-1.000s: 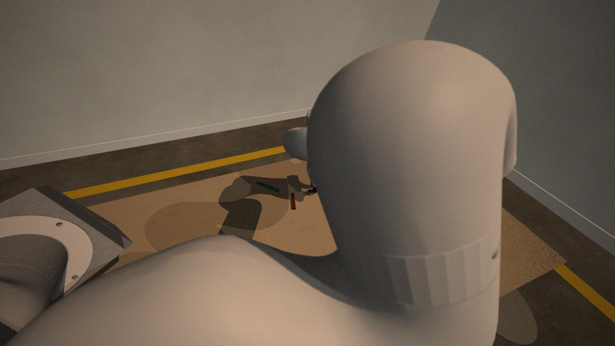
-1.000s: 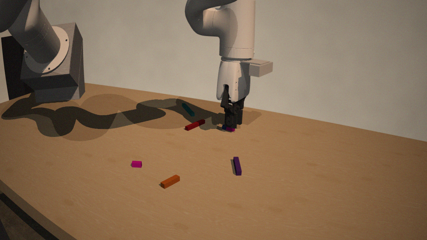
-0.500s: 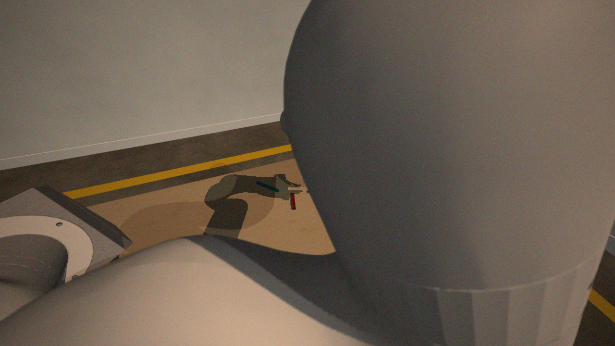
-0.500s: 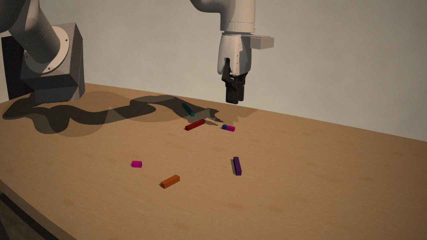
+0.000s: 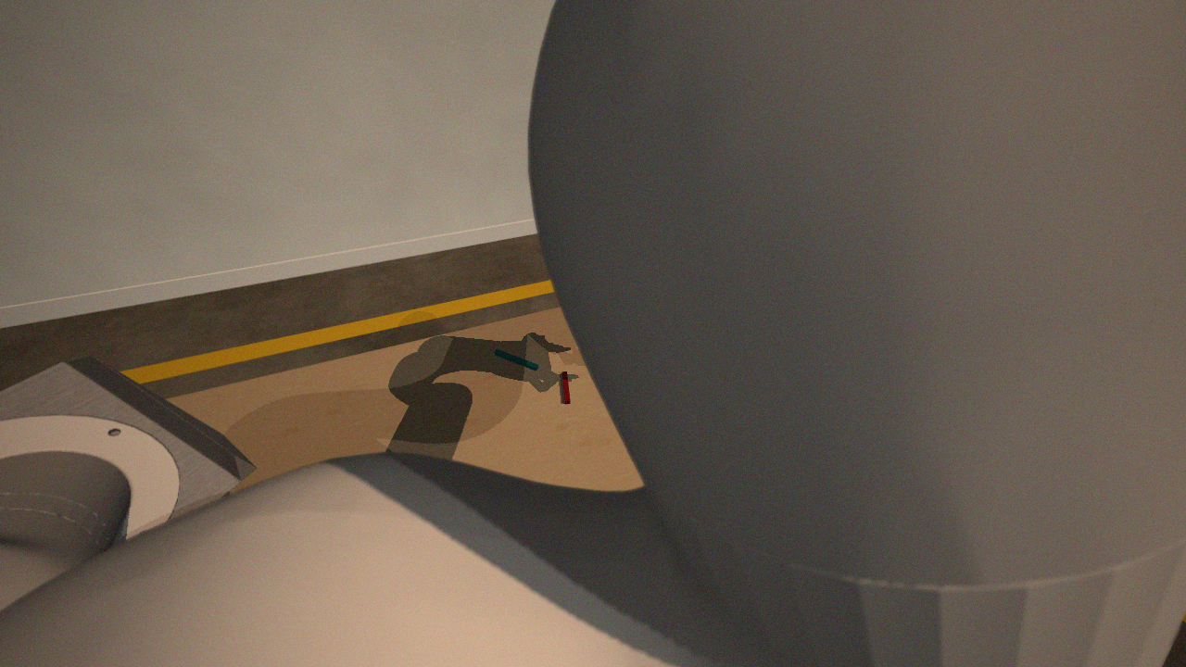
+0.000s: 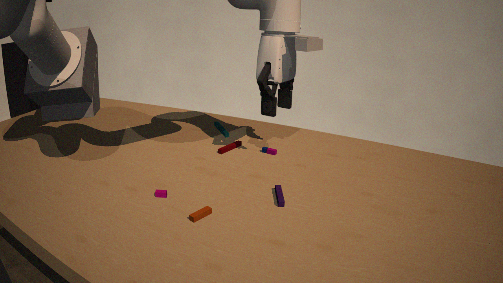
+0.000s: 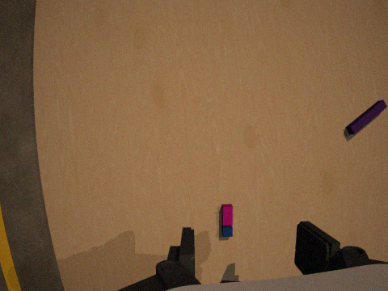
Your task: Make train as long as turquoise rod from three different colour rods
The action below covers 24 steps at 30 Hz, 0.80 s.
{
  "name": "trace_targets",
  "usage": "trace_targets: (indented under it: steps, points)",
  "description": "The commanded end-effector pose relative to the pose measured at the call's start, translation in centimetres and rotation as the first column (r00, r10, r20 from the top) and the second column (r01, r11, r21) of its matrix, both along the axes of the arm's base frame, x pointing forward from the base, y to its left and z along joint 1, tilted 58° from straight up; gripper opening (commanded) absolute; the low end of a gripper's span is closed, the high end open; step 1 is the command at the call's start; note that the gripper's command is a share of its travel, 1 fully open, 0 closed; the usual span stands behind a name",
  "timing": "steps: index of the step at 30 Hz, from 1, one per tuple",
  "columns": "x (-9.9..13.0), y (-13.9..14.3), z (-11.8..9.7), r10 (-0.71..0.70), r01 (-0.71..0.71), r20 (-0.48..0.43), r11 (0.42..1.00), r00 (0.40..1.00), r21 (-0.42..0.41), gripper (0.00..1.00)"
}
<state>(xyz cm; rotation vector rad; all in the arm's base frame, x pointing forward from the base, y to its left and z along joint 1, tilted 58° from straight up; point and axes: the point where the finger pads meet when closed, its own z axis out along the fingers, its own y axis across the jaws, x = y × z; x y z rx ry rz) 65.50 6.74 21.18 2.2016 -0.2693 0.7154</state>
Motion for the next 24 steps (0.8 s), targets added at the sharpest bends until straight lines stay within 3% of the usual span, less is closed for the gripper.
trace_targets:
  steps: [1, 15, 18, 22, 24]
  points:
    - [0.0, 0.1, 0.1, 0.001, -0.001, 0.001, 1.000, 1.000, 0.001, 1.00]
    - [0.0, 0.1, 0.0, 0.004, -0.004, -0.003, 1.000, 1.000, -0.002, 1.00]
    - [-0.3, -0.1, -0.2, 0.036, -0.038, -0.050, 0.999, 0.998, -0.027, 1.00]
    - [-1.3, -0.6, -0.9, 0.122, -0.141, -0.189, 0.986, 0.974, -0.090, 1.00]
    - [-1.3, -0.6, -0.9, 0.122, -0.141, -0.189, 0.986, 0.974, -0.090, 1.00]
